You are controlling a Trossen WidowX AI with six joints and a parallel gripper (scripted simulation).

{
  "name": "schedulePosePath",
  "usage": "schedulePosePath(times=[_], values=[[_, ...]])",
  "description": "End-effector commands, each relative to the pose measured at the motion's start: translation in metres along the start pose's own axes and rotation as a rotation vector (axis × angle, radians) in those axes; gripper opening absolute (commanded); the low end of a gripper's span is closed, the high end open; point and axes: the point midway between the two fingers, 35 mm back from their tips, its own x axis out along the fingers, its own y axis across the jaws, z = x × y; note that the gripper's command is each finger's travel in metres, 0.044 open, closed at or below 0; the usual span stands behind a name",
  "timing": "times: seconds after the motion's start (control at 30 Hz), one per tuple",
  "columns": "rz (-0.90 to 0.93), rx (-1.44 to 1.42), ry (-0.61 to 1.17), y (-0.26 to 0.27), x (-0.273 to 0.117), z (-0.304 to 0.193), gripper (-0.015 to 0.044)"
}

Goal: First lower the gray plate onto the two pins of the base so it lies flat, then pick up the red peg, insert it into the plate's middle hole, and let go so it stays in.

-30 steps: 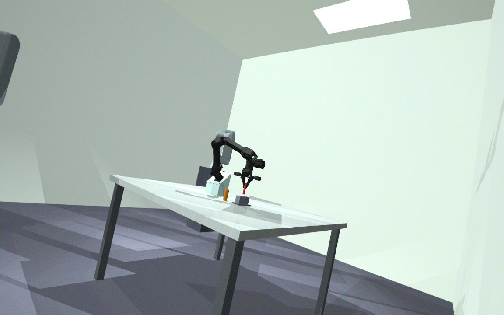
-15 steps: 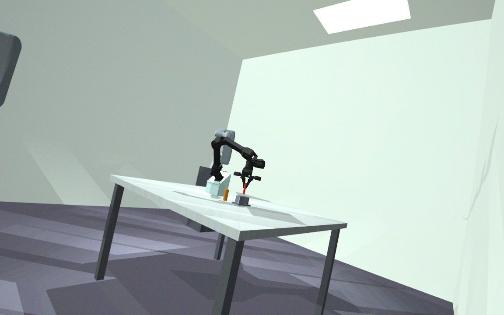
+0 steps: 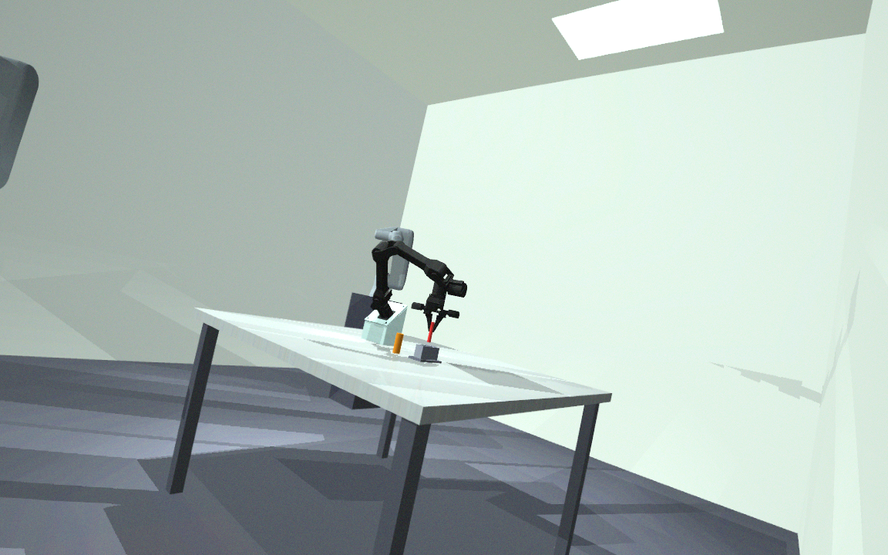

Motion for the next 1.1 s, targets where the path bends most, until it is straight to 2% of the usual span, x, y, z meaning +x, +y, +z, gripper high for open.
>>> schedulePosePath(times=[0.0, 1.07], values=[[-0.002, -0.004, -0.004, -0.0004, 0.0000, 0.0003, 0.0000], [0.000, -0.006, -0.001, 0.0002, -0.0001, -0.0007, 0.0000]])
